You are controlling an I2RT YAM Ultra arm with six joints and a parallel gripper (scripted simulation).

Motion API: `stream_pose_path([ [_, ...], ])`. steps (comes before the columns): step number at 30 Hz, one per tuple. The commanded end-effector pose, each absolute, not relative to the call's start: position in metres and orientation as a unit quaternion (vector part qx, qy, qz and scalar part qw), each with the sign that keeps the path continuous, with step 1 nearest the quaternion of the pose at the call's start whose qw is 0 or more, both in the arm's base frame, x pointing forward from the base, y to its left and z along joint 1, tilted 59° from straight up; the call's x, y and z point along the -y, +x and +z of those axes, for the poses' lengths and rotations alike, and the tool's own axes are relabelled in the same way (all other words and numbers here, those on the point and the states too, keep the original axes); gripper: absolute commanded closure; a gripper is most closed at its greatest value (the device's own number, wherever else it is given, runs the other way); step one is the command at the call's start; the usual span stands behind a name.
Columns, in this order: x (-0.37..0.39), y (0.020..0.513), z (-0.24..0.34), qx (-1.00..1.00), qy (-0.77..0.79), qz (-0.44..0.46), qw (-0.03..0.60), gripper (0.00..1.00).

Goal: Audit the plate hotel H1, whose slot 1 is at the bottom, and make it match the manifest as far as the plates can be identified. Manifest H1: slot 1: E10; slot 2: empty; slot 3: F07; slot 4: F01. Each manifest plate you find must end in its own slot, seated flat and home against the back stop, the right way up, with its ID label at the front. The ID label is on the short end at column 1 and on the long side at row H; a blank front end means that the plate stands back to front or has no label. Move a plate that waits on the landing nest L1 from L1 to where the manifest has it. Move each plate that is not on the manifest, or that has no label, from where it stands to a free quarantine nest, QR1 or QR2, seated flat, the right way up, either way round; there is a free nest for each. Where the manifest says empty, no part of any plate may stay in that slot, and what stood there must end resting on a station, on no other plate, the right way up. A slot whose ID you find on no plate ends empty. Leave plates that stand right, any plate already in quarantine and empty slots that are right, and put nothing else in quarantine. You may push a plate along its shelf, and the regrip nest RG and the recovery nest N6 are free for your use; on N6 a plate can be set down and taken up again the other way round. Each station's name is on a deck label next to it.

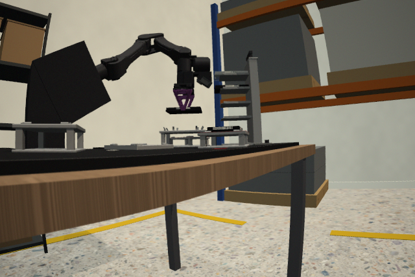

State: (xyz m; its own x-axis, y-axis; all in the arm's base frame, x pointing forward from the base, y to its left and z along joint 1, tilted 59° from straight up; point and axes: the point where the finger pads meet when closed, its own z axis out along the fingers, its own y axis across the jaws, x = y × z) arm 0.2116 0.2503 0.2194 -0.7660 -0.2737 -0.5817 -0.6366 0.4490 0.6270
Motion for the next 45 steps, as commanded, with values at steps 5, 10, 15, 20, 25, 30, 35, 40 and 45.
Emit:
stream_pose_path([
  [5,-0.250,0.212,0.223,-0.824,-0.276,0.447,0.213,0.14],
  [10,-0.249,0.211,0.223,-0.824,-0.276,0.447,0.213,0.14],
  [15,-0.250,0.211,0.223,-0.824,-0.276,0.447,0.213,0.14],
  [20,-0.253,0.211,0.221,-0.824,-0.276,0.447,0.213,0.14],
  [25,-0.255,0.211,0.219,-0.824,-0.276,0.447,0.213,0.14],
  [30,-0.257,0.211,0.218,-0.824,-0.276,0.447,0.213,0.14],
  [35,-0.260,0.212,0.216,-0.824,-0.276,0.447,0.213,0.14],
  [40,-0.263,0.212,0.214,-0.824,-0.276,0.447,0.213,0.14],
  [45,-0.266,0.213,0.213,-0.824,-0.276,0.447,0.213,0.14],
])
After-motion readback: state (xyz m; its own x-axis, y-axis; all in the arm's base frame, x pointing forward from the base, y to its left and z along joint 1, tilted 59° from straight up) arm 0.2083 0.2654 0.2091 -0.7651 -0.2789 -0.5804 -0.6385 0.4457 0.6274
